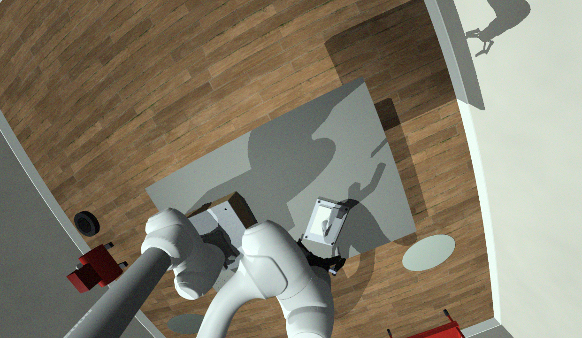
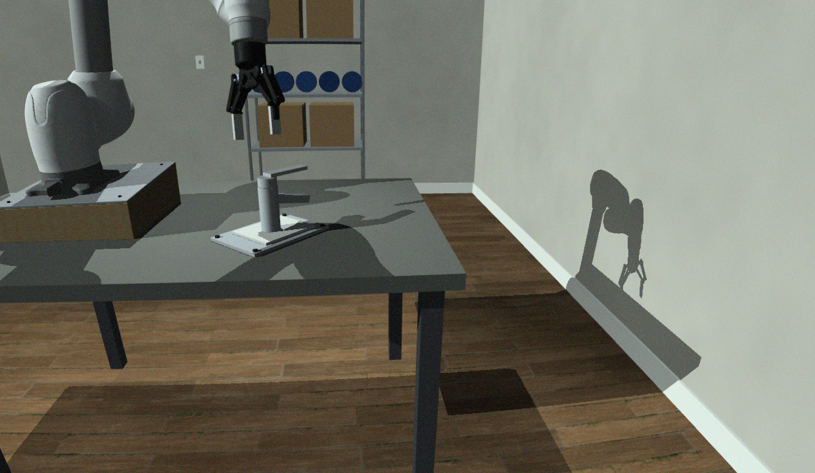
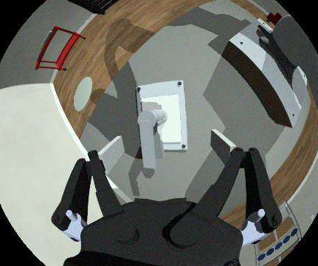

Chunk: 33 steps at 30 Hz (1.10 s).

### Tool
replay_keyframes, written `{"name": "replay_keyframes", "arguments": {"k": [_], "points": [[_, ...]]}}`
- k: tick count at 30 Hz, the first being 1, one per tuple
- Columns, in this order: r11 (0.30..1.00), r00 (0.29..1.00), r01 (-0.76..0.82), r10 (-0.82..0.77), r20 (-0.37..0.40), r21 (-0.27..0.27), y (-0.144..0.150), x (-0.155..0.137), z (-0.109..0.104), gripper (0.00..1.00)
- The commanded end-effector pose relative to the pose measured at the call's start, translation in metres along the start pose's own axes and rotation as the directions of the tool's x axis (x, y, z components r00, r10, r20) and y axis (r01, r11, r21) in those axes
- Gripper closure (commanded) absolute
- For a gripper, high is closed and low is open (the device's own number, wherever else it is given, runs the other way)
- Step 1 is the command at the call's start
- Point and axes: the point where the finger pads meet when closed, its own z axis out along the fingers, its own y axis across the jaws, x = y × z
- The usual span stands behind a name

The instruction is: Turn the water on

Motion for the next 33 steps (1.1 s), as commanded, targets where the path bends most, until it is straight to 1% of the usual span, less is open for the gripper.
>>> {"name": "replay_keyframes", "arguments": {"k": [1, 2, 4, 5, 6, 7, 11, 12, 33], "points": [[0.996, 0.999, -0.009, 0.013, 0.04, -0.088, -0.029, -0.029, -0.003, 0.0], [0.994, 0.998, -0.01, 0.016, 0.054, -0.108, -0.037, -0.037, -0.004, 0.0], [0.994, 0.998, -0.01, 0.016, 0.054, -0.108, -0.037, -0.037, -0.004, 0.0], [0.99, 0.996, -0.011, 0.023, 0.082, -0.143, -0.053, -0.053, -0.006, 0.0], [0.986, 0.995, -0.01, 0.027, 0.101, -0.164, -0.063, -0.062, -0.007, 0.0], [0.985, 0.994, -0.01, 0.029, 0.108, -0.172, -0.067, -0.066, -0.007, 0.0], [0.985, 0.994, -0.01, 0.029, 0.11, -0.173, -0.068, -0.067, -0.007, 0.0], [0.985, 0.994, -0.01, 0.029, 0.11, -0.173, -0.068, -0.067, -0.007, 1.0], [0.985, 0.994, -0.01, 0.029, 0.11, -0.173, -0.068, -0.067, -0.007, 1.0]]}}
